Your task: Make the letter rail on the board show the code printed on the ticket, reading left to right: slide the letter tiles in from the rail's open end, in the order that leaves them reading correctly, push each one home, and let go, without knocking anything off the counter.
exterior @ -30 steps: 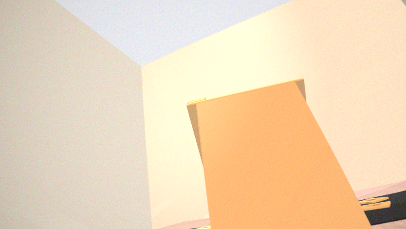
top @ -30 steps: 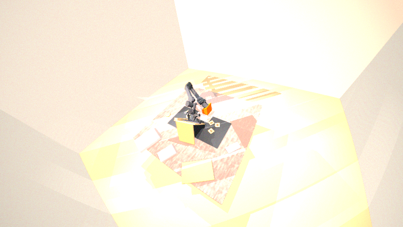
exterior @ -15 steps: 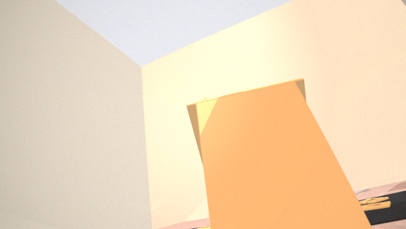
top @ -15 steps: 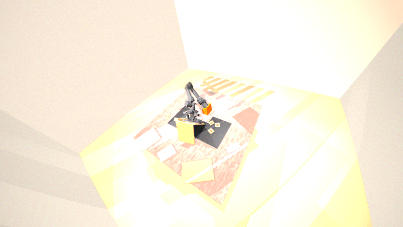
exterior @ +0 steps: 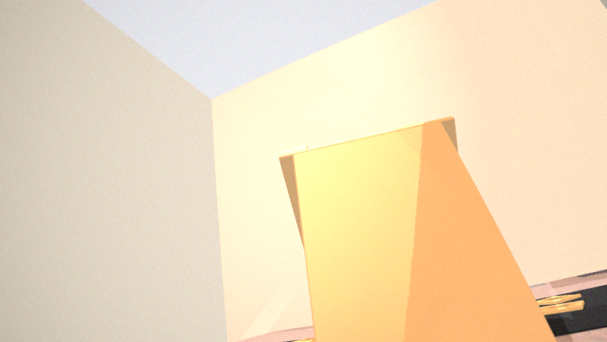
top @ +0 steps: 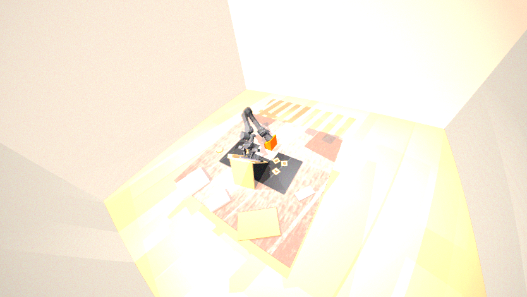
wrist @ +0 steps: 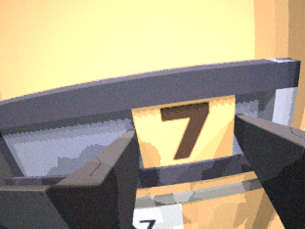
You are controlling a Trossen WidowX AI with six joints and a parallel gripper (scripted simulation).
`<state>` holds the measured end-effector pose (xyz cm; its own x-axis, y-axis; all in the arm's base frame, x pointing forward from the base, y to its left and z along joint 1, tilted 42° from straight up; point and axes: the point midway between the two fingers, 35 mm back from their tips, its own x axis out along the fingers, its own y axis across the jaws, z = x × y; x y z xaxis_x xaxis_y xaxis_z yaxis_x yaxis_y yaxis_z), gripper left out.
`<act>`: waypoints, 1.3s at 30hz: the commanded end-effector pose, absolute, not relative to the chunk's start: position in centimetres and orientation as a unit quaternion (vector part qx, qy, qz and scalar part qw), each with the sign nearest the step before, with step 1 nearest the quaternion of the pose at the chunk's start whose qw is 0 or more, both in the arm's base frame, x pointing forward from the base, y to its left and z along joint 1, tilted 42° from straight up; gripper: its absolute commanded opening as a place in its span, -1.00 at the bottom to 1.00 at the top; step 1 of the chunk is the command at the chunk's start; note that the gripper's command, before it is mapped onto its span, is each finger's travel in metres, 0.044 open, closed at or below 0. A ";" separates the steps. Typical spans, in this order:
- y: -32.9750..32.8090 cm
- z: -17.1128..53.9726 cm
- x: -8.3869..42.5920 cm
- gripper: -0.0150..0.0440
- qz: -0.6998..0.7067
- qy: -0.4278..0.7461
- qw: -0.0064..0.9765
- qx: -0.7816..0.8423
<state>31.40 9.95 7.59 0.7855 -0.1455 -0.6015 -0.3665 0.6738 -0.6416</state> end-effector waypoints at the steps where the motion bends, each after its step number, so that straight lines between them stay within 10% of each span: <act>1: 9.8 8.1 31.5 -0.49 0.066 0.317 0.858 -0.398; 19: 9.2 8.7 31.8 -0.49 0.066 0.317 0.858 -0.398; 30: 9.2 8.7 31.5 0.49 0.066 0.317 0.858 -0.398; 39: 9.4 9.4 30.8 0.51 0.066 0.317 0.858 -0.398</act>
